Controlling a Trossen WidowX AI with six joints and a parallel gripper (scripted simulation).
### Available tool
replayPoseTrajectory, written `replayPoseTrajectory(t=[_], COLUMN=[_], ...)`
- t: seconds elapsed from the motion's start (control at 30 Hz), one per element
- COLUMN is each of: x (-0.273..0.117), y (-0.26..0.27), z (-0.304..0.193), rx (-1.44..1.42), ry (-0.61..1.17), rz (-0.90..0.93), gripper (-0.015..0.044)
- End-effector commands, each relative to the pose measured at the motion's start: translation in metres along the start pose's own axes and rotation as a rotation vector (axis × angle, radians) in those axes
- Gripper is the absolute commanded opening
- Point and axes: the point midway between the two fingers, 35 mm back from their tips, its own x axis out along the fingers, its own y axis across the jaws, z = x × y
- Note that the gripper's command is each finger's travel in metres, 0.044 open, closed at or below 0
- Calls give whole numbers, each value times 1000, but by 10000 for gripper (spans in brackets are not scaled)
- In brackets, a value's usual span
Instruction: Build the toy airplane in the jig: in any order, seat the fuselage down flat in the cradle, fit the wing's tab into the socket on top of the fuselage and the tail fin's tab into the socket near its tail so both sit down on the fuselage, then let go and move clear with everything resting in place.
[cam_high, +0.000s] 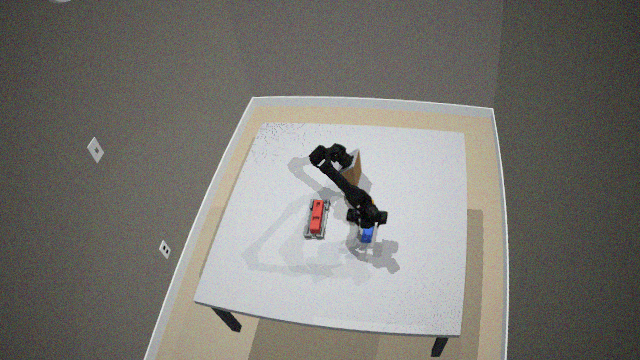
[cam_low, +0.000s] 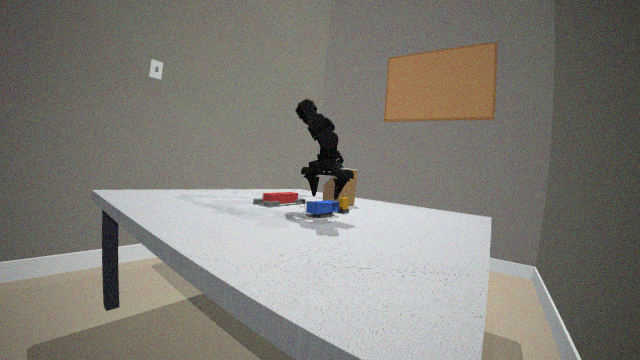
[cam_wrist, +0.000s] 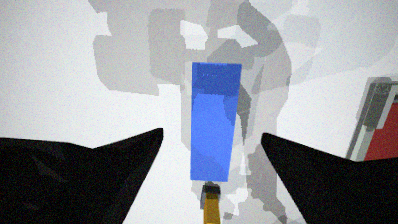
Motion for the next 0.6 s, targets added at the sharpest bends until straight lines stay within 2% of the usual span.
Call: replayPoseTrajectory(t=[0.0,0.57], x=[12,40], y=[-1,-2], z=[-2,-3], rx=[-6,-7], ry=[11,10], rz=[-8,-11], gripper=[440,440])
